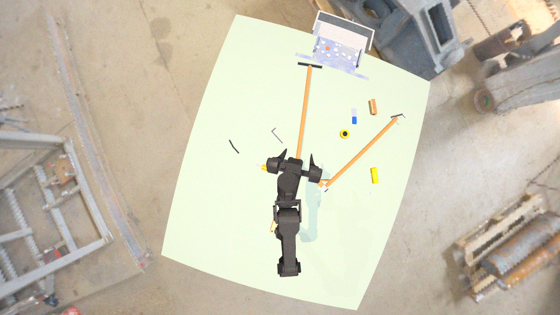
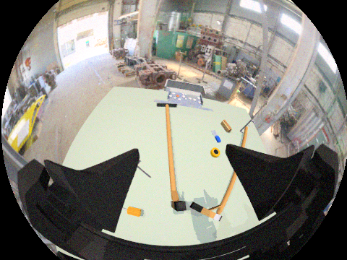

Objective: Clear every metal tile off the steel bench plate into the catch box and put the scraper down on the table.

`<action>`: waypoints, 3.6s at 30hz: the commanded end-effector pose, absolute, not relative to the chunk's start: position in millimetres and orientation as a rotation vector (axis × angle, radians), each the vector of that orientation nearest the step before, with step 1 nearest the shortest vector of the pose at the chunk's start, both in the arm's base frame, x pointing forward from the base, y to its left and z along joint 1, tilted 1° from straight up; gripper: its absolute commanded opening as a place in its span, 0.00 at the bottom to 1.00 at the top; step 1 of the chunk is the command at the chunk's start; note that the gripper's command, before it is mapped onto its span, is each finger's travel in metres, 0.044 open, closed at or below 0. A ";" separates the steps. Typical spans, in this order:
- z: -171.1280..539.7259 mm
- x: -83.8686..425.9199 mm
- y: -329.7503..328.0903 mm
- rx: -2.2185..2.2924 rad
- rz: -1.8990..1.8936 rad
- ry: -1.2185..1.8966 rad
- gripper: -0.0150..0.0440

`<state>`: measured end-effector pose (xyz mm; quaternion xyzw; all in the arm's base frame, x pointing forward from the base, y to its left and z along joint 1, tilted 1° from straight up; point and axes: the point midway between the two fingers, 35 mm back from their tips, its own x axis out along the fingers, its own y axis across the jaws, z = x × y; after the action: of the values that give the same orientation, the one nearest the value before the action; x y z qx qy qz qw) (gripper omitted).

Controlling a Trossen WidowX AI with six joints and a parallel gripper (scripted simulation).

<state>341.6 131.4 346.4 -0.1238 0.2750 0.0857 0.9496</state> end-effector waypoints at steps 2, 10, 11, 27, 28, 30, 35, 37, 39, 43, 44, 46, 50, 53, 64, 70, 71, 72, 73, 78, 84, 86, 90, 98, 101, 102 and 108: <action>353.9 331.0 126.1 -0.234 0.162 0.522 1.00; 364.0 312.2 117.4 -0.205 0.149 0.460 1.00; 365.1 309.9 116.2 -0.202 0.148 0.452 1.00; 378.5 273.1 96.9 -0.136 0.125 0.331 1.00; 379.1 270.9 95.6 -0.131 0.124 0.324 1.00; 380.1 266.4 93.1 -0.122 0.121 0.309 1.00; 382.2 255.5 86.6 -0.099 0.115 0.272 1.00; 382.8 251.2 84.0 -0.089 0.112 0.258 1.00; 383.3 246.9 81.3 -0.079 0.110 0.243 1.00; 384.0 238.6 76.0 -0.059 0.105 0.214 1.00; 384.1 236.5 74.7 -0.054 0.103 0.207 1.00; 384.2 232.4 72.0 -0.044 0.101 0.193 1.00; 384.0 224.3 66.7 -0.022 0.097 0.165 1.00; 383.7 219.7 63.6 -0.009 0.095 0.149 1.00; 384.4 220.8 65.7 -0.008 0.095 0.147 1.00; 384.4 220.8 65.7 -0.008 0.095 0.147 1.00; 384.4 220.8 65.7 -0.008 0.095 0.147 1.00; 384.4 220.8 65.7 -0.008 0.095 0.147 1.00; 384.4 220.8 65.7 -0.008 0.095 0.147 1.00; 384.4 220.8 65.7 -0.008 0.095 0.147 1.00; 384.4 220.8 65.7 -0.008 0.095 0.147 1.00; 384.3 222.2 66.6 -0.011 0.095 0.152 1.00; 383.6 230.3 71.8 -0.030 0.097 0.180 1.00; 380.7 247.9 82.6 -0.069 0.102 0.240 1.00; 379.1 254.7 86.5 -0.083 0.104 0.263 1.00; 378.5 257.0 87.8 -0.087 0.104 0.270 1.00; 374.3 270.9 95.5 -0.113 0.108 0.316 1.00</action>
<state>265.2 91.7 375.9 -0.0501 0.1479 0.0505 0.9864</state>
